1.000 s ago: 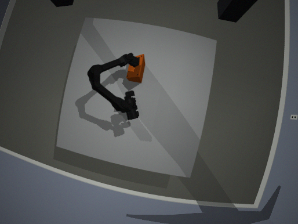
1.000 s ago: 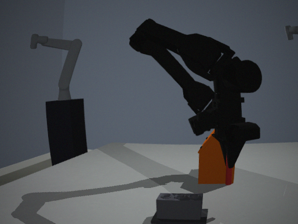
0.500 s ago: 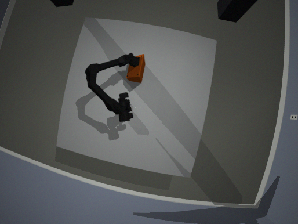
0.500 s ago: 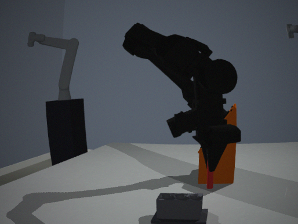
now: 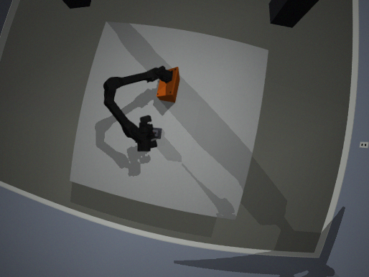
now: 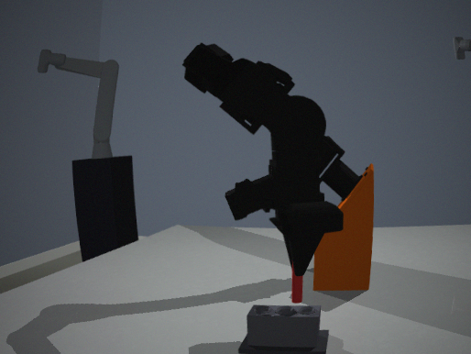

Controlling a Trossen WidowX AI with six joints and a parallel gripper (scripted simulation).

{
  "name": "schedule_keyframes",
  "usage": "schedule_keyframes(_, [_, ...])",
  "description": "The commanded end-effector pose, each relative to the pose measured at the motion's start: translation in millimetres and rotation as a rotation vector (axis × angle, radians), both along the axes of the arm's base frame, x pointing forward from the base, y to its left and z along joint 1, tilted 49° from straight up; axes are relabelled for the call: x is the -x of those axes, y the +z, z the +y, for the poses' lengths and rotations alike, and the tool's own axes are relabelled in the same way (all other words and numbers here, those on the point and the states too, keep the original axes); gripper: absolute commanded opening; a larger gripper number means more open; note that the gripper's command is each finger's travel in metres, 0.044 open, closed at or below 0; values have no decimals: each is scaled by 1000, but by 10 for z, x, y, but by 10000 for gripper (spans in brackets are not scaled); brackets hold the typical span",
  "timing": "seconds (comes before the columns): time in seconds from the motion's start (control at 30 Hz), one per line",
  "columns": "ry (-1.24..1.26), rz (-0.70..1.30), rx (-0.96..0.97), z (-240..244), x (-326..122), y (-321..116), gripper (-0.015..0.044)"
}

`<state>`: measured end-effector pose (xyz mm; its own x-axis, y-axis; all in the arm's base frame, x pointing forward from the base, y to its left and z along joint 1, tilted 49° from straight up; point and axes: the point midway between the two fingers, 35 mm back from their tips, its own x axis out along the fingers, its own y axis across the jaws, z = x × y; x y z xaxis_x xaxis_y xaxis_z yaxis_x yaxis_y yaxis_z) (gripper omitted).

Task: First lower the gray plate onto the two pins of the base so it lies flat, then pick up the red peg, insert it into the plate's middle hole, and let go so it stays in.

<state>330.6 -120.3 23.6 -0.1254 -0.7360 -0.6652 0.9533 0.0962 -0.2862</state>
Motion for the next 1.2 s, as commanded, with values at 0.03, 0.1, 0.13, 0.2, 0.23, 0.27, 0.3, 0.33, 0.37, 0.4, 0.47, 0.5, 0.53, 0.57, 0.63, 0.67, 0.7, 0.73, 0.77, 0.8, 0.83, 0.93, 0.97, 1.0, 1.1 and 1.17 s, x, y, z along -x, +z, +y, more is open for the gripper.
schedule_keyframes(0.03, [2, 0, 11, -98, -16, 123, 0])
schedule_keyframes(0.1, [2, 0, 11, -100, -16, 124, 0])
schedule_keyframes(0.13, [2, 0, 11, -98, -16, 121, 0])
schedule_keyframes(0.2, [2, 0, 11, -102, -4, 126, 0])
schedule_keyframes(0.23, [2, 0, 11, -104, 0, 128, 0])
schedule_keyframes(0.27, [2, 0, 11, -104, 0, 128, 0])
schedule_keyframes(0.3, [2, 0, 11, -104, 0, 128, 0])
schedule_keyframes(0.33, [2, 0, 11, -104, 0, 128, 0])
schedule_keyframes(0.37, [2, 0, 11, -104, 0, 128, 0])
schedule_keyframes(0.4, [2, 0, 11, -104, 0, 128, 0])
schedule_keyframes(0.47, [2, 0, 11, -104, 0, 128, 0])
schedule_keyframes(0.5, [2, 0, 11, -104, -1, 130, 0])
schedule_keyframes(0.53, [2, 0, 11, -104, -2, 131, 0])
schedule_keyframes(0.57, [2, 0, 11, -104, -2, 131, 0])
schedule_keyframes(0.63, [2, 0, 11, -104, -2, 131, 0])
schedule_keyframes(0.67, [2, 0, 11, -104, -2, 131, 0])
schedule_keyframes(0.7, [2, 0, 11, -104, -2, 131, 0])
schedule_keyframes(0.73, [2, 0, 11, -104, -2, 131, 0])
schedule_keyframes(0.77, [2, 0, 11, -104, -2, 131, 0])
schedule_keyframes(0.8, [2, 0, 11, -104, -2, 131, 0])
schedule_keyframes(0.83, [2, 0, 11, -101, -6, 128, 0])
schedule_keyframes(0.93, [2, 0, 11, -91, -21, 115, 0])
schedule_keyframes(0.97, [2, 0, 11, -91, -21, 115, 0])
schedule_keyframes(1.0, [2, 0, 11, -91, -21, 115, 0])
schedule_keyframes(1.1, [2, 0, 11, -91, -21, 115, 0])
schedule_keyframes(1.17, [2, 0, 11, -91, -21, 115, 0])
